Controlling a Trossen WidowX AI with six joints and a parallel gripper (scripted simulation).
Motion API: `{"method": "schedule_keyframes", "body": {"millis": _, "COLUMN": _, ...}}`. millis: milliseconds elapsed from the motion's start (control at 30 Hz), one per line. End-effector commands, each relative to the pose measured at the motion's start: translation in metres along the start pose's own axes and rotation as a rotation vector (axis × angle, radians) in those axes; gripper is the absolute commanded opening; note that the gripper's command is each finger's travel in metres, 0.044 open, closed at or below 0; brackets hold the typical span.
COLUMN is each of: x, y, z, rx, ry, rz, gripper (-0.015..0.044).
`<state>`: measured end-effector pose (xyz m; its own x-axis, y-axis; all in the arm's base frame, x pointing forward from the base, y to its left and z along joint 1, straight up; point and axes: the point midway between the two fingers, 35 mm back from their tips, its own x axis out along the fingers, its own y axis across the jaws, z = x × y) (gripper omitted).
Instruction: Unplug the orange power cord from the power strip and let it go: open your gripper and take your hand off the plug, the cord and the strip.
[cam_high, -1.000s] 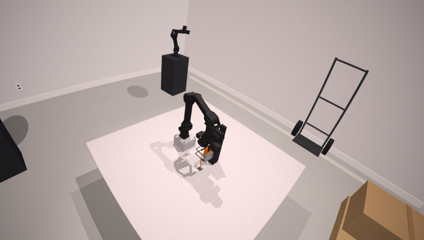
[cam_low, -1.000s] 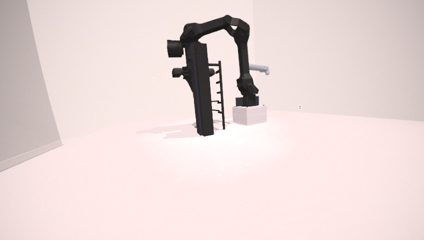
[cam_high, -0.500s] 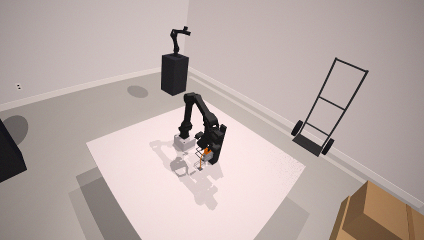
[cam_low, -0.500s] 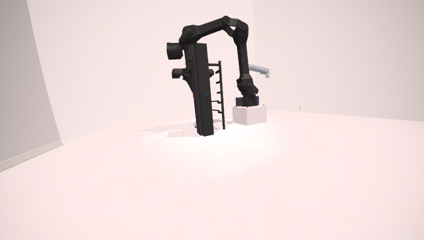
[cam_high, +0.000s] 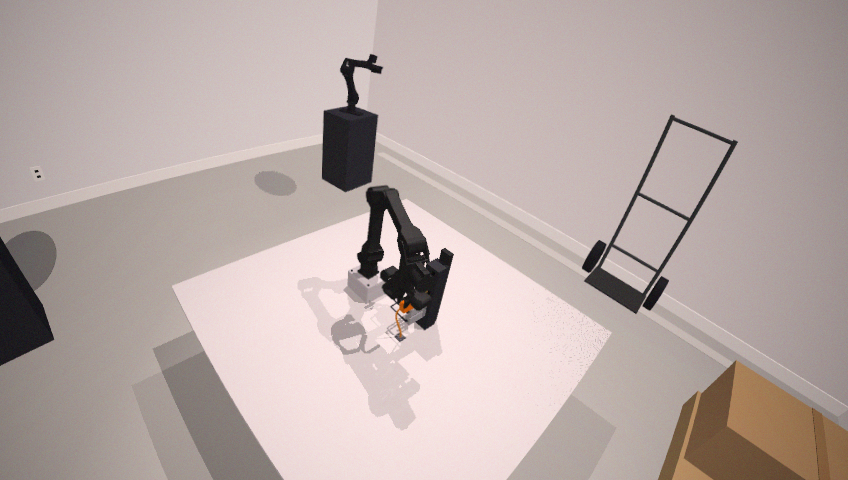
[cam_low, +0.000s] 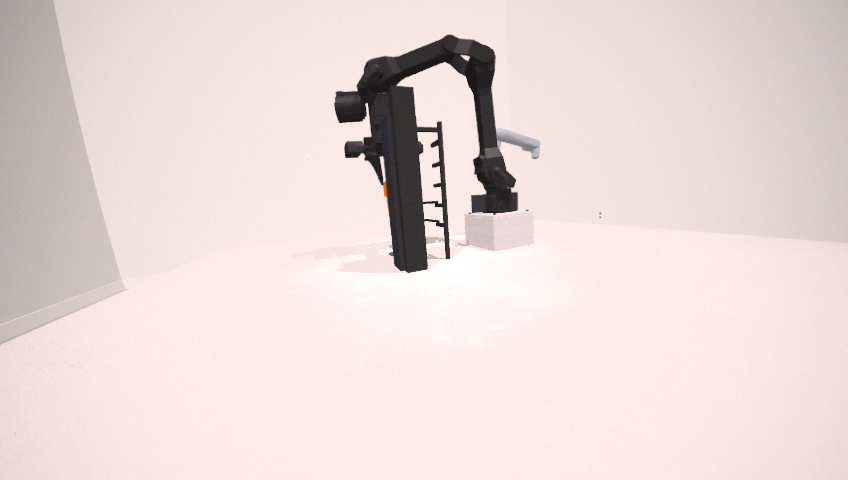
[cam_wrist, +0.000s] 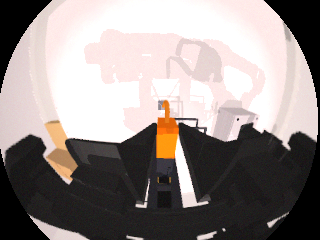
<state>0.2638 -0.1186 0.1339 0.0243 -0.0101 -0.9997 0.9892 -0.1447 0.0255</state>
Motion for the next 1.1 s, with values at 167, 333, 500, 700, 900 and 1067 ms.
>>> {"method": "schedule_keyframes", "body": {"millis": 167, "x": 0.001, "y": -0.001, "z": -0.001, "rx": 0.000, "ry": -0.006, "rz": 0.000, "gripper": 0.0289}}
{"method": "schedule_keyframes", "body": {"millis": 333, "x": -0.001, "y": 0.000, "z": 0.005, "rx": 0.000, "ry": -0.007, "rz": 0.000, "gripper": 0.0420}}
{"method": "schedule_keyframes", "body": {"millis": 500, "x": -0.010, "y": 0.000, "z": 0.050, "rx": 0.000, "ry": -0.012, "rz": -0.001, "gripper": 0.0440}}
{"method": "schedule_keyframes", "body": {"millis": 700, "x": -0.012, "y": -0.001, "z": 0.059, "rx": 0.000, "ry": -0.013, "rz": -0.001, "gripper": 0.0440}}
{"method": "schedule_keyframes", "body": {"millis": 900, "x": -0.012, "y": -0.001, "z": 0.059, "rx": 0.000, "ry": -0.013, "rz": -0.001, "gripper": 0.0440}}
{"method": "schedule_keyframes", "body": {"millis": 1067, "x": -0.012, "y": -0.001, "z": 0.059, "rx": 0.000, "ry": -0.013, "rz": -0.001, "gripper": 0.0440}}
